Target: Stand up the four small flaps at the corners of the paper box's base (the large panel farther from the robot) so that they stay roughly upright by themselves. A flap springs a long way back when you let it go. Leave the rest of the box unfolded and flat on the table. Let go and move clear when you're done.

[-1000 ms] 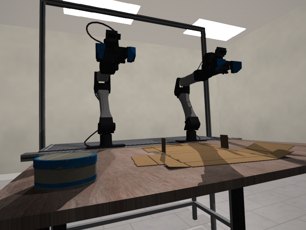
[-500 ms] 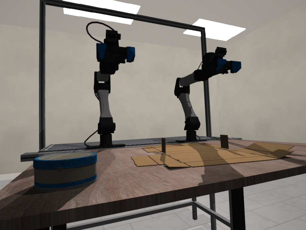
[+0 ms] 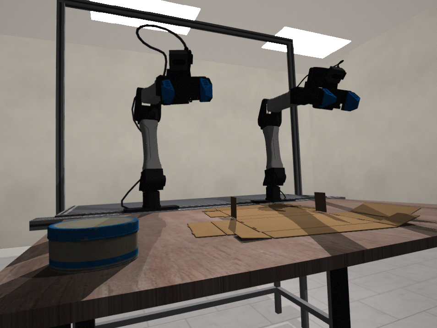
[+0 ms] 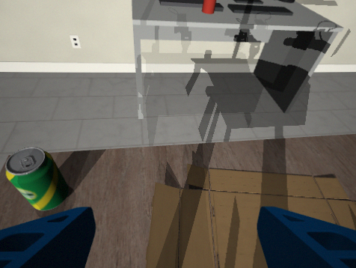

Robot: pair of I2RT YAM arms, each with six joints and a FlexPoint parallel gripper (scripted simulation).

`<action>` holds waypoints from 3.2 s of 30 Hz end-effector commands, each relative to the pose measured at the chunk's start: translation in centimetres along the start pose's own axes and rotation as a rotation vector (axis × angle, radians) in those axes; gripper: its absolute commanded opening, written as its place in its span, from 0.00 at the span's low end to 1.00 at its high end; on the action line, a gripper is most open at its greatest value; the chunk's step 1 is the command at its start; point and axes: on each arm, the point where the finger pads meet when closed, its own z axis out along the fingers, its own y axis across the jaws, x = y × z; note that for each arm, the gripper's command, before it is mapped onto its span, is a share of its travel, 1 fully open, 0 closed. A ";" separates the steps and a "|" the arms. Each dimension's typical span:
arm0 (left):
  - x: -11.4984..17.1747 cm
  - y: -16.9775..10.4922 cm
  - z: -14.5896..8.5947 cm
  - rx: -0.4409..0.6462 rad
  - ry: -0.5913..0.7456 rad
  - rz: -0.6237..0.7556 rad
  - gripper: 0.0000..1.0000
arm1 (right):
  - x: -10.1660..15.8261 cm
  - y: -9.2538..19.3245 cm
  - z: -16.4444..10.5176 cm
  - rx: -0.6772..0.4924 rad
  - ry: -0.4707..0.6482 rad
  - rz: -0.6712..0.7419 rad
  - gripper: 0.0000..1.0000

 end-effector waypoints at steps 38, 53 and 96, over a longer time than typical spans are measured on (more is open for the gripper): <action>13.7 -4.9 26.4 0.032 0.069 -0.008 0.77 | 17.0 5.2 23.2 0.048 0.047 0.049 0.77; 16.8 -5.0 31.2 0.025 0.096 -0.009 0.77 | 18.6 5.0 25.1 0.061 0.070 0.045 0.77; 22.7 -5.0 33.2 0.018 0.086 -0.013 0.77 | 22.7 6.1 26.9 0.029 0.066 0.043 0.77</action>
